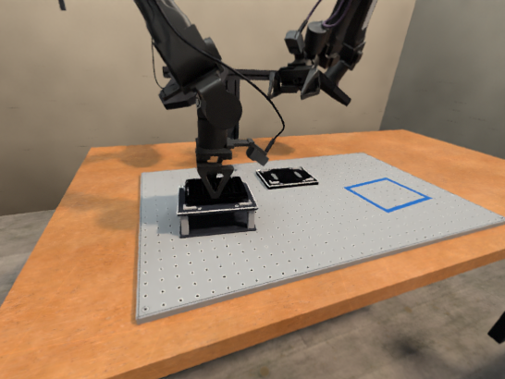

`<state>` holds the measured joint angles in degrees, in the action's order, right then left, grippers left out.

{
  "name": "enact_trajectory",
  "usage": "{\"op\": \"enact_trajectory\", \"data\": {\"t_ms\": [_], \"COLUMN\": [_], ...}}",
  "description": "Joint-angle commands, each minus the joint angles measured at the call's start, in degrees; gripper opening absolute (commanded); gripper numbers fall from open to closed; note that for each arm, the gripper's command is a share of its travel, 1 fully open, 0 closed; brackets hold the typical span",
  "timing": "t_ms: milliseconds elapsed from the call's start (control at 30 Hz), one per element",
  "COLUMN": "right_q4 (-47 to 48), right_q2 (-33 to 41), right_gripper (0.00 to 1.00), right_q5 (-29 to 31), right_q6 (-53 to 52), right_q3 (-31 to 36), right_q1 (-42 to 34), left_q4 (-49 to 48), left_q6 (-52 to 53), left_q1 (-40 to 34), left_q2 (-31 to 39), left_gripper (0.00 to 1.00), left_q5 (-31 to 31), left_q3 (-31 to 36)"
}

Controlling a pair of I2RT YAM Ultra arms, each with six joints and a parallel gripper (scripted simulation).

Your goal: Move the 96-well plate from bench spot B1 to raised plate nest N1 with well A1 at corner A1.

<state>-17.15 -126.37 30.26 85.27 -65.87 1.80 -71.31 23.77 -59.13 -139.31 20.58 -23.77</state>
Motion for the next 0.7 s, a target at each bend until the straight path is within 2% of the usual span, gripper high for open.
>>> {"op": "enact_trajectory", "data": {"t_ms": [0, 267, 400, 667], "right_q4": [2.21, 5.15, 2.59, 2.52], "right_q2": [-1.32, -4.15, -0.15, 0.05], "right_gripper": [0.79, 0.79, 0.79, 0.79], "right_q5": [-0.73, -1.0, -0.37, -0.36], "right_q6": [1.09, 2.16, 0.82, 0.75], "right_q3": [-1.64, -1.3, 1.09, 1.38], "right_q1": [0.34, 1.6, 0.57, 0.5], "left_q4": [-0.54, -0.54, -0.54, -0.54], "left_q6": [-0.14, -0.14, -0.14, -0.14], "left_q1": [-0.5, -0.5, -0.5, -0.5], "left_q2": [-0.12, -0.12, -0.12, -0.12], "left_gripper": [1.0, 1.0, 1.0, 1.0], "left_q5": [0.01, 0.01, 0.01, 0.01], "left_q3": [-0.22, -0.22, -0.22, -0.22]}}
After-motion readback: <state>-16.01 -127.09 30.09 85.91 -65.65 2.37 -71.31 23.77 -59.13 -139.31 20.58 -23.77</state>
